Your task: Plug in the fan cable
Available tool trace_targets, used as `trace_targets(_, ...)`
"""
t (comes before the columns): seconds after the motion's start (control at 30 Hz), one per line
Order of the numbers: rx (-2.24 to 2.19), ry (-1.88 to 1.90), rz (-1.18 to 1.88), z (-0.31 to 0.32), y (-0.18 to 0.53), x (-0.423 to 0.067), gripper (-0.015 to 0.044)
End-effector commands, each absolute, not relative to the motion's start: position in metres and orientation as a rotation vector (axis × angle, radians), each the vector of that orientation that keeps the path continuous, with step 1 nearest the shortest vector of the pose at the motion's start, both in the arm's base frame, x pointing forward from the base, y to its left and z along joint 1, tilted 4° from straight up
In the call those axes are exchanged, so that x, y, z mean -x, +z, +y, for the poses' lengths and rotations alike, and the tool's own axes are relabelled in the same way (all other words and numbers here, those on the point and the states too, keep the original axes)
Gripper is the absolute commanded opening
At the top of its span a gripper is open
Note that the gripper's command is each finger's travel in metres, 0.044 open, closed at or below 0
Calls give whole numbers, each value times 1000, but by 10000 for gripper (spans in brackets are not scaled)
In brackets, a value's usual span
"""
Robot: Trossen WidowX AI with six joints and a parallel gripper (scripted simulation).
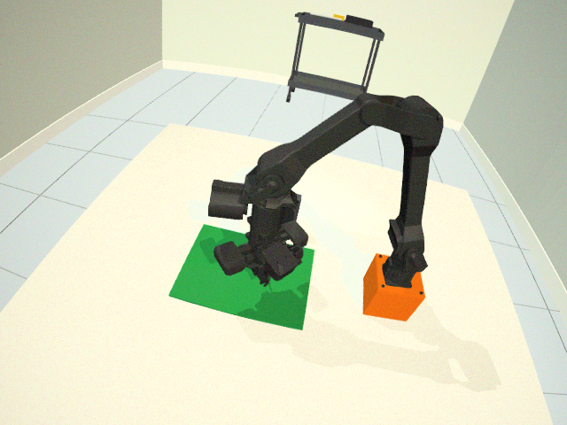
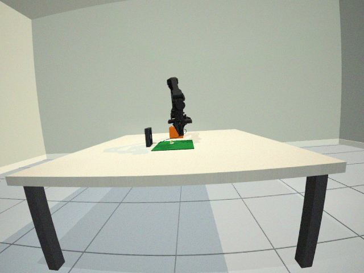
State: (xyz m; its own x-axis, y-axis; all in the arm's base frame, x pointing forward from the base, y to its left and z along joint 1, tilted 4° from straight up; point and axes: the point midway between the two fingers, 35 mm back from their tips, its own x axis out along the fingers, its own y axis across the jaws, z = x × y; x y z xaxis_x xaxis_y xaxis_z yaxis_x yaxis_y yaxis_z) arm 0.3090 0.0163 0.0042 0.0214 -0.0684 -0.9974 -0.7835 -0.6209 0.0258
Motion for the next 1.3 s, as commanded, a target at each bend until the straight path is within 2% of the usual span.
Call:
trace_targets(0.0, 1649, 1556, 953, 14, 5, -310, 0)
trace_targets(0.63, 1171, 1066, 1293, -1, 6, -310, 0)
trace_targets(1.27, 665, 555, 1487, -17, 7, -309, 0)
